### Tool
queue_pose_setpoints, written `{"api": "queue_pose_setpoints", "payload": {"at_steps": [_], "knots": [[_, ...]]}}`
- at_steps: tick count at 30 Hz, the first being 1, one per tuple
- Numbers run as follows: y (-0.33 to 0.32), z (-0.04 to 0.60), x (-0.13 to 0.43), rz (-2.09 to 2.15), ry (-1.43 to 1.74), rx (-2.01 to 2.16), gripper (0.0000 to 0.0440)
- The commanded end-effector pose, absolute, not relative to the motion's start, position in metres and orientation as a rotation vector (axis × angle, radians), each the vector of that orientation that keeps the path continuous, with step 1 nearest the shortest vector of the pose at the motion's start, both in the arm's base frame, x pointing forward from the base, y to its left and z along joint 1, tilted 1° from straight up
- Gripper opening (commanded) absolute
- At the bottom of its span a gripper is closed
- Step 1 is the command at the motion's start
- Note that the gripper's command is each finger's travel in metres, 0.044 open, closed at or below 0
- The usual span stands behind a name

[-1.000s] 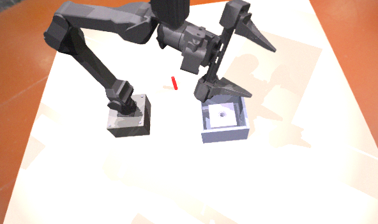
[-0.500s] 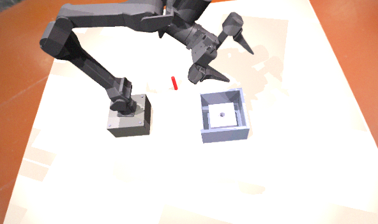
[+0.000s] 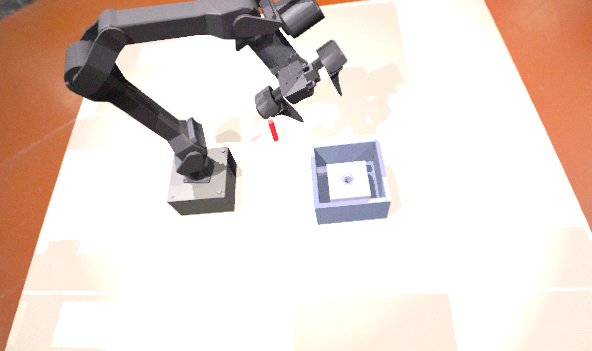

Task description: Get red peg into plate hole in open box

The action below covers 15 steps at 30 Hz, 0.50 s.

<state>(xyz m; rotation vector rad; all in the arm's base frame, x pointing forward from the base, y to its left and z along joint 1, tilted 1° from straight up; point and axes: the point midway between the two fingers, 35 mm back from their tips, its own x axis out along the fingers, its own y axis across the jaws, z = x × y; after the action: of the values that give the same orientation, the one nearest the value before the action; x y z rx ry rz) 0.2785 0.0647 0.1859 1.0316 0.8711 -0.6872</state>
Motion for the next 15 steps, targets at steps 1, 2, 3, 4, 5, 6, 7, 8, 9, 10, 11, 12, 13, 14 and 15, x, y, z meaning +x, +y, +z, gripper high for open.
{"api": "queue_pose_setpoints", "payload": {"at_steps": [1, 2, 3, 4, 5, 6, 7, 8, 9, 10, 11, 12, 13, 14, 15], "knots": [[0.078, 0.163, 0.251, -0.749, 0.99, 0.988, 0.044], [0.08, 0.158, 0.245, -0.764, 1.016, 0.977, 0.044], [0.083, 0.153, 0.238, -0.779, 1.042, 0.965, 0.044], [0.086, 0.148, 0.232, -0.794, 1.066, 0.953, 0.044], [0.088, 0.144, 0.226, -0.81, 1.089, 0.941, 0.044], [0.09, 0.139, 0.22, -0.825, 1.112, 0.929, 0.044], [0.093, 0.135, 0.215, -0.84, 1.133, 0.916, 0.044], [0.095, 0.13, 0.21, -0.854, 1.153, 0.904, 0.044], [0.096, 0.126, 0.205, -0.867, 1.171, 0.891, 0.044], [0.098, 0.122, 0.2, -0.88, 1.189, 0.879, 0.044], [0.1, 0.117, 0.196, -0.892, 1.205, 0.867, 0.044], [0.102, 0.113, 0.192, -0.902, 1.22, 0.856, 0.044], [0.103, 0.109, 0.189, -0.912, 1.233, 0.845, 0.044], [0.105, 0.105, 0.186, -0.92, 1.246, 0.835, 0.044], [0.106, 0.101, 0.183, -0.927, 1.258, 0.826, 0.044]]}}
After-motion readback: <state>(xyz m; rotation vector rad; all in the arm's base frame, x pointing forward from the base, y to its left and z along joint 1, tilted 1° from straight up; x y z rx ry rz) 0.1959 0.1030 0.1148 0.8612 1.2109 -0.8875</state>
